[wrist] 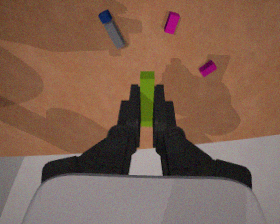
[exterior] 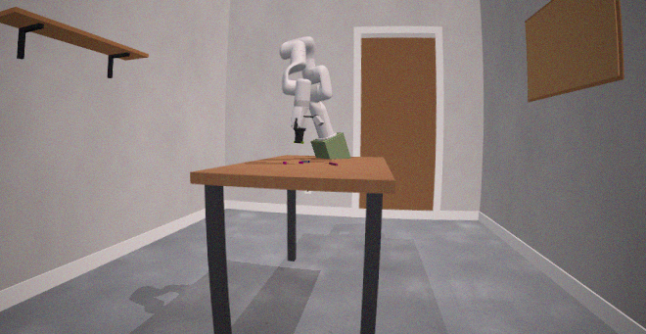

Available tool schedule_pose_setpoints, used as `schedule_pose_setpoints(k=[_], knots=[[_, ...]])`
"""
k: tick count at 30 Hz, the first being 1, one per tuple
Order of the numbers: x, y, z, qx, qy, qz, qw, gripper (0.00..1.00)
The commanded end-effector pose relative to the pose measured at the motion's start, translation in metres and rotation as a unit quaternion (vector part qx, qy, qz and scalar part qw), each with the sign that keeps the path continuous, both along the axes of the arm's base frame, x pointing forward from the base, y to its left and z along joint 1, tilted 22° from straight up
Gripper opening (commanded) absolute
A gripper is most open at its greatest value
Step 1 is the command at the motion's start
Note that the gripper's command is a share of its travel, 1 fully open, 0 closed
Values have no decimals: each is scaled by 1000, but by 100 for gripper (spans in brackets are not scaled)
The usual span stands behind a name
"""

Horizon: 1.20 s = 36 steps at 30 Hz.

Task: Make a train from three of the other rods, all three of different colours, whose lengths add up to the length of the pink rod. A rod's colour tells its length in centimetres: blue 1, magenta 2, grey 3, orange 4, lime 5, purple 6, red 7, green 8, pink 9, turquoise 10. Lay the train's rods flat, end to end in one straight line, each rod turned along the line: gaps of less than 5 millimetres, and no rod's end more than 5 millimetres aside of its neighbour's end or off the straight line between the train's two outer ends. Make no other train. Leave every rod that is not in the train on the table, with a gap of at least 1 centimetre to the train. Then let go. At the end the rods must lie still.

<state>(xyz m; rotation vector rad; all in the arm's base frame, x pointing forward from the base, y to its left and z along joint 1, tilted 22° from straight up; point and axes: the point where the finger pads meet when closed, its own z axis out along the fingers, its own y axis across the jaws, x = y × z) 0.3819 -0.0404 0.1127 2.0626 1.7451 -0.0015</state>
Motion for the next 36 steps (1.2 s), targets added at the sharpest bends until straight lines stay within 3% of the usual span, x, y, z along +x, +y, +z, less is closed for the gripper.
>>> schedule_pose_setpoints(k=[1, 9, 36], knots=[[-10, -10, 3, -1, 28, 79, 997, 4], [-23, -19, 3, -16, 51, 168, 984, 4], [-24, -22, -2, -19, 55, 185, 981, 4]])
